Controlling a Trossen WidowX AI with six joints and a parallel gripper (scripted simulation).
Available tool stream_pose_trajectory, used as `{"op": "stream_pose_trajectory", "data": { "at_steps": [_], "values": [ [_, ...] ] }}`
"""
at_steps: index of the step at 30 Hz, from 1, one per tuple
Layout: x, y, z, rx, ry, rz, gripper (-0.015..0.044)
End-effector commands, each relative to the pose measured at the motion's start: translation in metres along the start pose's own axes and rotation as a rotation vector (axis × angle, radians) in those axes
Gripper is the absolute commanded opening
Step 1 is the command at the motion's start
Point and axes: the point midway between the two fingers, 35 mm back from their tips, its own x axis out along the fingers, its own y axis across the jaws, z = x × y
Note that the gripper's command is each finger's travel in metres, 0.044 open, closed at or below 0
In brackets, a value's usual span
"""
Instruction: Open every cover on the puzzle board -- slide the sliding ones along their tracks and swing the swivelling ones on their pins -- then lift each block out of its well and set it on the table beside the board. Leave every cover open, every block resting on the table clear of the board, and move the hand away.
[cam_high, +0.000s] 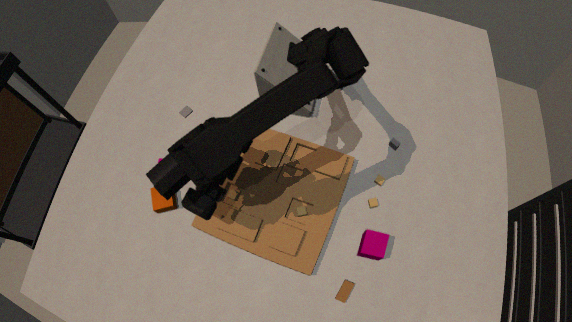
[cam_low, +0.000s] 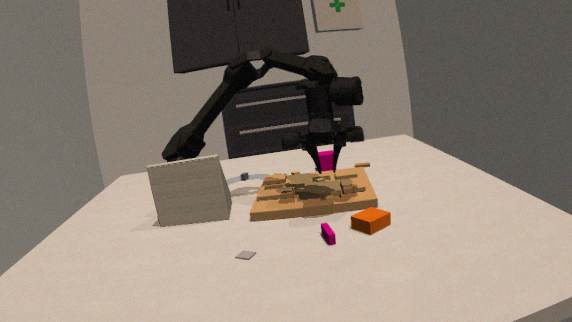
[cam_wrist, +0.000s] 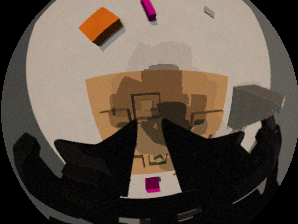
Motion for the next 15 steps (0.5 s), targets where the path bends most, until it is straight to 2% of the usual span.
{"op": "stream_pose_trajectory", "data": {
  "at_steps": [1, 15],
  "values": [
    [-0.0017, 0.0004, 0.0004, 0.045, -0.005, 0.002, 0.0144],
    [0.0029, 0.0005, 0.0003, 0.245, -0.005, 0.002, 0.0144]
  ]
}}
